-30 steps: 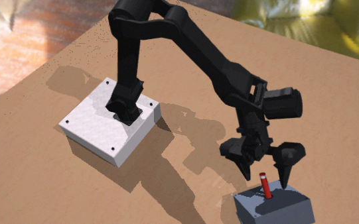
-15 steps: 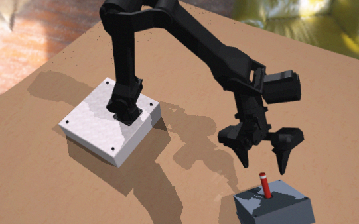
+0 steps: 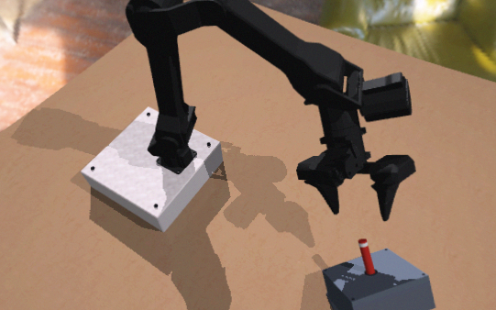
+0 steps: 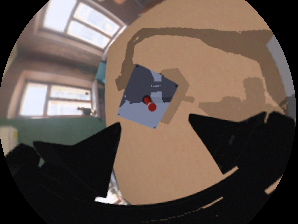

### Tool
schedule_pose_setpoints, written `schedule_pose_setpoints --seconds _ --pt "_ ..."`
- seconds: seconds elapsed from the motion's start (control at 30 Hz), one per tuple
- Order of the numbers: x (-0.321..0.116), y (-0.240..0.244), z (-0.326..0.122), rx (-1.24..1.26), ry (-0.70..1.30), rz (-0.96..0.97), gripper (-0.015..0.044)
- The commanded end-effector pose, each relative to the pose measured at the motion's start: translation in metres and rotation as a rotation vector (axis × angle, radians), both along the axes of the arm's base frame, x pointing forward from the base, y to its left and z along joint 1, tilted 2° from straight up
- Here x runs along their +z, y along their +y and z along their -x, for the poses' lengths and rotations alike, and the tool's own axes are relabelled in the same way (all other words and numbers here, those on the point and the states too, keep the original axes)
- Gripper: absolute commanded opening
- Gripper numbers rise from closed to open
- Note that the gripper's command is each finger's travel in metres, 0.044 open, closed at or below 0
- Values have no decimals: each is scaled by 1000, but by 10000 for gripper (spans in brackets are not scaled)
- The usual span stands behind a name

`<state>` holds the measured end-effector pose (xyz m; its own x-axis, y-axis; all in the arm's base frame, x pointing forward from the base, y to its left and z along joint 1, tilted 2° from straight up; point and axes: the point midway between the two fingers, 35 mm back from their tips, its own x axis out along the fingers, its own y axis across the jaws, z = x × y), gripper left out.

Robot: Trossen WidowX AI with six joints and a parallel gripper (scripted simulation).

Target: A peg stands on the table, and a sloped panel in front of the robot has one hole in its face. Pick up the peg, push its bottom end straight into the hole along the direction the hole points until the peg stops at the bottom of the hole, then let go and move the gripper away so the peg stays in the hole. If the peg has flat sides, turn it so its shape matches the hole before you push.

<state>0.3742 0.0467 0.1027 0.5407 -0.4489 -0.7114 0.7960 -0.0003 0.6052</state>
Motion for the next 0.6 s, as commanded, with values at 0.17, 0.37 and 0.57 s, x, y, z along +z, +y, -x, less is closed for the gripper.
schedule_pose_setpoints --seconds 0.17,0.37,0.57 --pt "11 8 9 -2 -12 -2 440" --pt "17 12 15 -2 -12 -2 440" --pt "17 12 15 -2 -12 -2 440"
